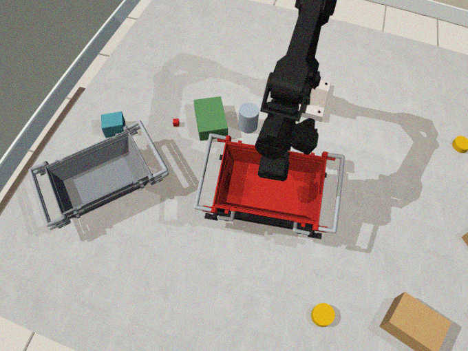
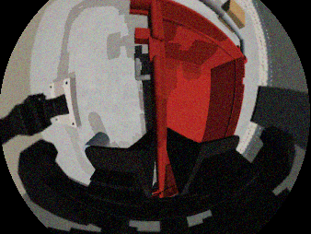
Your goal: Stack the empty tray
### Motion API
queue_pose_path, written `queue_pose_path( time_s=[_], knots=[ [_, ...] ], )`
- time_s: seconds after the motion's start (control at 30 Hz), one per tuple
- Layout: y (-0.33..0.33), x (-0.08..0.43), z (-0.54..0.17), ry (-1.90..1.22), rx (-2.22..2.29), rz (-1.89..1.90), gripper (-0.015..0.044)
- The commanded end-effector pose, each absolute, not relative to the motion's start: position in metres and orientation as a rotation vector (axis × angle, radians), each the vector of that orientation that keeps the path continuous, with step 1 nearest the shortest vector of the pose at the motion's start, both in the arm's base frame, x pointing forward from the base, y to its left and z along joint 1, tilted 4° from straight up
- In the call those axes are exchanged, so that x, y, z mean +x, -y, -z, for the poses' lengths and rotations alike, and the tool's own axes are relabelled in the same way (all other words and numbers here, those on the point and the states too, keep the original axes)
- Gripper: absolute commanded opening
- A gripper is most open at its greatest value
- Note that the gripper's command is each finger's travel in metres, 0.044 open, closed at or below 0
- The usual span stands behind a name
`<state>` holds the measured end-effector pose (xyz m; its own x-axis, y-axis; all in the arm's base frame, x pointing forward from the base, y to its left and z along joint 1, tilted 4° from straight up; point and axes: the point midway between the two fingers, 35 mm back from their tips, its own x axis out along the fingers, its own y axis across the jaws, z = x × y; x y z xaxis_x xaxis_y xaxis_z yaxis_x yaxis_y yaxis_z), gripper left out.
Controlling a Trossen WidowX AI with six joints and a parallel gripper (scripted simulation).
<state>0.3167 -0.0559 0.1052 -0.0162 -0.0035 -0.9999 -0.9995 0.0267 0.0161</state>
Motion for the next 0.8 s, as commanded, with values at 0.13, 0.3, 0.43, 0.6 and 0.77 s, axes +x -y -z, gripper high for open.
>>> queue_pose_path(
  time_s=[0.13,0.3,0.43,0.6,0.77],
  knots=[
    [0.056,0.312,-0.098,-1.248,-1.176,-1.209,0.0000],
    [0.056,0.309,-0.094,-1.256,-1.170,-1.215,0.0000],
    [0.056,0.309,-0.094,-1.256,-1.170,-1.215,0.0000],
    [0.056,0.309,-0.094,-1.256,-1.170,-1.215,0.0000],
    [0.056,0.309,-0.094,-1.256,-1.170,-1.215,0.0000]
  ],
)
